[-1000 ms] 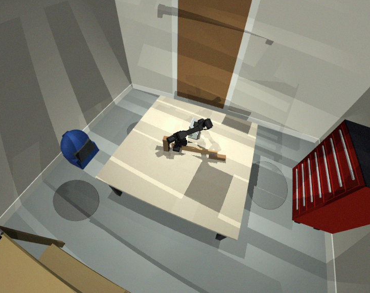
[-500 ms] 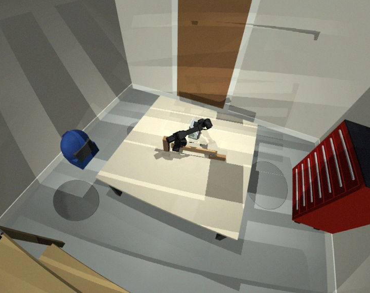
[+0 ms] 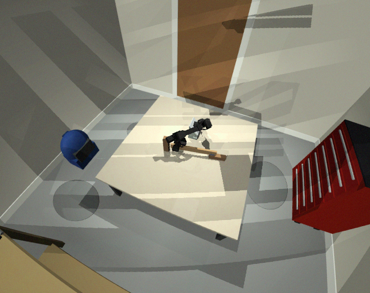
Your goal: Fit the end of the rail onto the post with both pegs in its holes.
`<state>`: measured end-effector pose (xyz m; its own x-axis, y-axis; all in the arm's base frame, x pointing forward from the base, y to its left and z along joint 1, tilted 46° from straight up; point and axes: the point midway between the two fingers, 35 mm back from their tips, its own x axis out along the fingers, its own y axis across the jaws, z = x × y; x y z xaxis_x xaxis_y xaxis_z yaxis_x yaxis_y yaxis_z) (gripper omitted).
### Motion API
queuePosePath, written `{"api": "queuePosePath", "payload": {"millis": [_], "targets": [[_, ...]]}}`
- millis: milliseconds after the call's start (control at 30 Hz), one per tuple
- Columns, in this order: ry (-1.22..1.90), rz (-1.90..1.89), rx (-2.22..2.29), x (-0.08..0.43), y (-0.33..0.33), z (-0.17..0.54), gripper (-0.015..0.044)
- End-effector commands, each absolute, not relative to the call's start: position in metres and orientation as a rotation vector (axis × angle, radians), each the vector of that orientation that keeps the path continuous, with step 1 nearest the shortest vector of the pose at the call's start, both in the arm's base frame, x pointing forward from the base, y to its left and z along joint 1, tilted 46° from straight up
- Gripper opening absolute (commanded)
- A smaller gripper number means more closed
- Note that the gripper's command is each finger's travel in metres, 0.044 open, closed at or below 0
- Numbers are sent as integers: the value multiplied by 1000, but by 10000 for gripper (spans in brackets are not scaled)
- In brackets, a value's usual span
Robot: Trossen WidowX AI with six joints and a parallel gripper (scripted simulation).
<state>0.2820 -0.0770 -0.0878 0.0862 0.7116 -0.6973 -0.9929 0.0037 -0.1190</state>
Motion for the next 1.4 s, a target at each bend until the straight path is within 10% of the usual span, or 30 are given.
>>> {"api": "queuePosePath", "payload": {"millis": [0, 1367], "targets": [[516, 1420, -702, 285, -83, -87, 0], [516, 1420, -703, 286, -89, -93, 0]]}}
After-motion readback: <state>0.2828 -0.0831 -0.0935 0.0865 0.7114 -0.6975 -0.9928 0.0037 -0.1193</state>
